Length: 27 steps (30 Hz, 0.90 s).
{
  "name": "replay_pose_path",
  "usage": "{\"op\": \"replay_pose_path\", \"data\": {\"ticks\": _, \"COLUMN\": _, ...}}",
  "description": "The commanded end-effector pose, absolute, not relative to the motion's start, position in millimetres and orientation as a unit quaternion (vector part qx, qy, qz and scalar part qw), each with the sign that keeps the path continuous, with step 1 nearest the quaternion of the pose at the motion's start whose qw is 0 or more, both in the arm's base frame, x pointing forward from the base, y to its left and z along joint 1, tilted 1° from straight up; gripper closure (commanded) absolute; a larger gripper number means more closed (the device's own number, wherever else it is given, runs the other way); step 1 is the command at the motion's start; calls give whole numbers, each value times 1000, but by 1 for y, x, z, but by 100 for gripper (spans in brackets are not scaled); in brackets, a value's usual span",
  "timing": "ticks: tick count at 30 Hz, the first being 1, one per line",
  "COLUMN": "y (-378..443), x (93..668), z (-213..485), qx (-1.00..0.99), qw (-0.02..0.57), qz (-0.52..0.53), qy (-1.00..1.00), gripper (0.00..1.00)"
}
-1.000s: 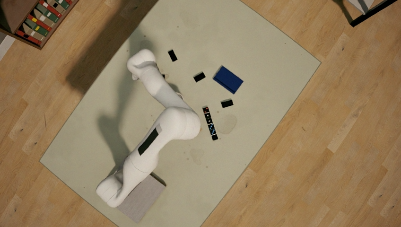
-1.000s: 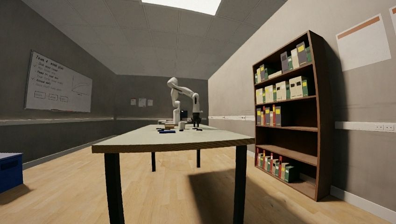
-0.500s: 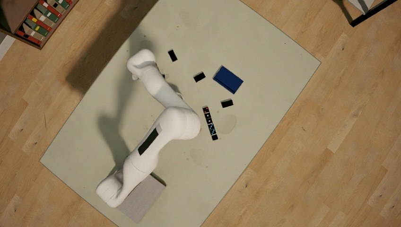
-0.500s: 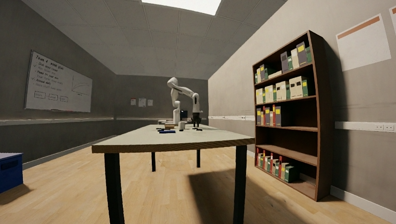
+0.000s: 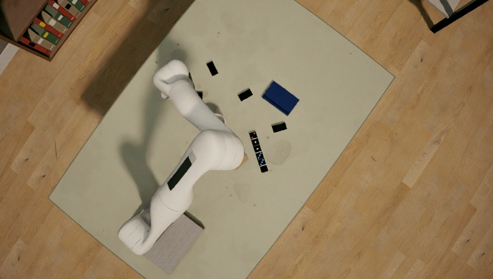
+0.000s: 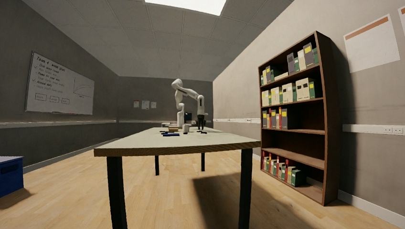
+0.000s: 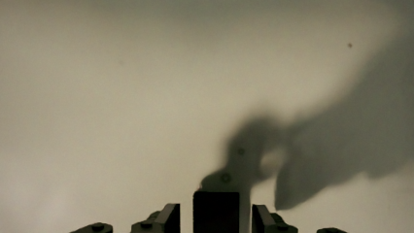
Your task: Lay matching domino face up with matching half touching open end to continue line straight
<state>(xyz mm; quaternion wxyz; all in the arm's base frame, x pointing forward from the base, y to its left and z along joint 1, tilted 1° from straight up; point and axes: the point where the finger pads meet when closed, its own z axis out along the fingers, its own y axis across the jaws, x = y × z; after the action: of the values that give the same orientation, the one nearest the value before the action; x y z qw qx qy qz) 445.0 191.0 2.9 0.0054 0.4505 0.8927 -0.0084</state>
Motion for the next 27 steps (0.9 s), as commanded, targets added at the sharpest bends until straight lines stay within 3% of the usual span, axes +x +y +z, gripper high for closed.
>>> {"op": "replay_pose_path", "data": {"ticks": 1, "y": 191, "x": 445, "z": 6, "qx": 451, "qw": 20, "qz": -16, "qy": 892, "gripper": 51}}
{"op": "replay_pose_path", "data": {"ticks": 5, "y": 192, "x": 445, "z": 15, "qx": 450, "qw": 58, "qz": -34, "qy": 890, "gripper": 51}}
{"op": "replay_pose_path", "data": {"ticks": 27, "y": 192, "x": 445, "z": -7, "qx": 450, "qw": 59, "qz": -34, "qy": 890, "gripper": 51}}
